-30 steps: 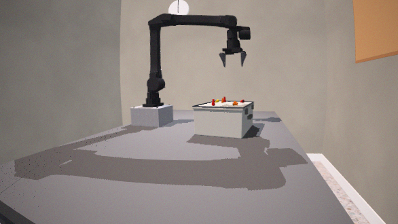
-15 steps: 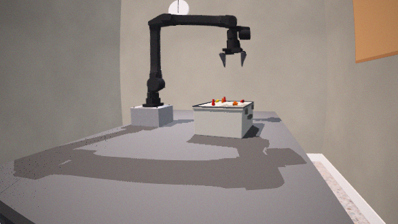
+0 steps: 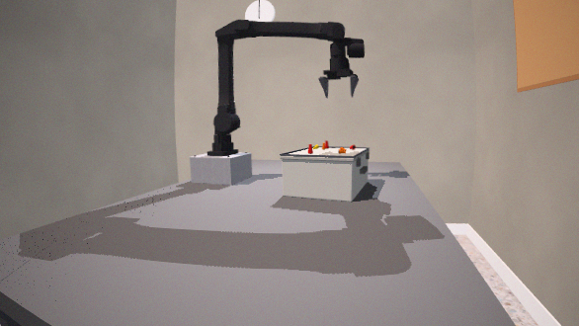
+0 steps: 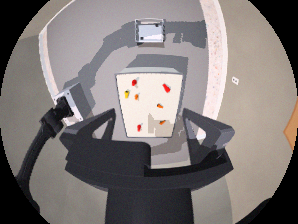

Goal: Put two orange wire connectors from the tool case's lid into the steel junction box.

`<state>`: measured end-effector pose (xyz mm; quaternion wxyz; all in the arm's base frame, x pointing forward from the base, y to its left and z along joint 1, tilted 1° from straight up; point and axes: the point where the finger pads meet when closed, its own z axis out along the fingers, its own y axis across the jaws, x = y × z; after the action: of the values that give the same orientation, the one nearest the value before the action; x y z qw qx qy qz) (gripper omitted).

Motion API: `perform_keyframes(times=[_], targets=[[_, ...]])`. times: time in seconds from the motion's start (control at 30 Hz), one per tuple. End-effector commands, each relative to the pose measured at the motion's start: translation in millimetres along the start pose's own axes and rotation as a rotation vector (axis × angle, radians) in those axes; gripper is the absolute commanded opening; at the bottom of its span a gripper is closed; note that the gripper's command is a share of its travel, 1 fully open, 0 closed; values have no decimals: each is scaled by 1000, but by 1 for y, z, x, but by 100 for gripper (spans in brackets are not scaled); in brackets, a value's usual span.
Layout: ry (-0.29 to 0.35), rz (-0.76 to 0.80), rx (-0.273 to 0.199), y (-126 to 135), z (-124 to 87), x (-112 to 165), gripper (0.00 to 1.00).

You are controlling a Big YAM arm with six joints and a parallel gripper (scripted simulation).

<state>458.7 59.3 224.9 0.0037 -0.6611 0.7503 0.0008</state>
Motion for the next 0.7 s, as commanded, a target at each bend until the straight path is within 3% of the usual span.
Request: perform_keyframes(times=[0.0,0.03,0.07,0.67], targets=[[-18,-10,61,-11,-31,-8,100],[-18,-10,61,-11,-31,-8,100],[-18,-10,61,-11,-31,-8,0],[-18,-10,61,-11,-31,-8,0]])
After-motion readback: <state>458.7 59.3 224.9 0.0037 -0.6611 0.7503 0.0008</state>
